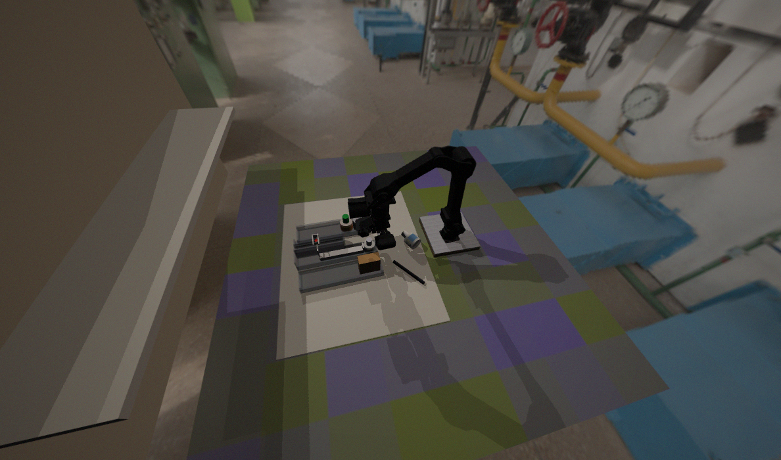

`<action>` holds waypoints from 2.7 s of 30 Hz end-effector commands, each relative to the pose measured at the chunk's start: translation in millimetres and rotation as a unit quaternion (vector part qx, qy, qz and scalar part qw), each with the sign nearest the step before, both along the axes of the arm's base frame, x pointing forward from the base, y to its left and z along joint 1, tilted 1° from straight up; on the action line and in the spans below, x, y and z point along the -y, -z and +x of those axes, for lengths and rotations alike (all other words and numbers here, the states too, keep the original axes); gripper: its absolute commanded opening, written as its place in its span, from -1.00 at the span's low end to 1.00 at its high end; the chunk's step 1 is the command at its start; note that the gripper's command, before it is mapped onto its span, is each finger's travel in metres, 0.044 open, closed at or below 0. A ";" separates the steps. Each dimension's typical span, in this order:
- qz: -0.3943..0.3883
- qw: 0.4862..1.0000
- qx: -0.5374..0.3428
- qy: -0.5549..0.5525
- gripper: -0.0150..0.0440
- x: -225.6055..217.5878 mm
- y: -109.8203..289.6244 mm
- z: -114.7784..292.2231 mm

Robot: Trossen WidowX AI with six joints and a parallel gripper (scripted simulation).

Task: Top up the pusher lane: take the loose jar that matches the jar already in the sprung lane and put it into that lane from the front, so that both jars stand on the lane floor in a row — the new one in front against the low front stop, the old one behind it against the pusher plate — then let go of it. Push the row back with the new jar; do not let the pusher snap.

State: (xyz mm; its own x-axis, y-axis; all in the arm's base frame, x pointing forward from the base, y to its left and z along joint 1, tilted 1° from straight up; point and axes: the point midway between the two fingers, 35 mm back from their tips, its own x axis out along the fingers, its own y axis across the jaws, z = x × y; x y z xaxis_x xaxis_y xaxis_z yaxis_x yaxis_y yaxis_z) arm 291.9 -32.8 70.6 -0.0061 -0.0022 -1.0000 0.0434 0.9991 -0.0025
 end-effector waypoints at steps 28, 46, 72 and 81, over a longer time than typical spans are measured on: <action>0.000 1.000 0.013 0.002 -0.49 1.0 -3.5 21.9; 0.000 1.000 0.014 0.002 -0.49 1.4 -4.4 30.6; 0.000 1.000 0.014 0.002 -0.49 1.9 -6.8 43.0; 0.000 1.000 0.014 0.002 -0.49 2.1 -8.0 47.1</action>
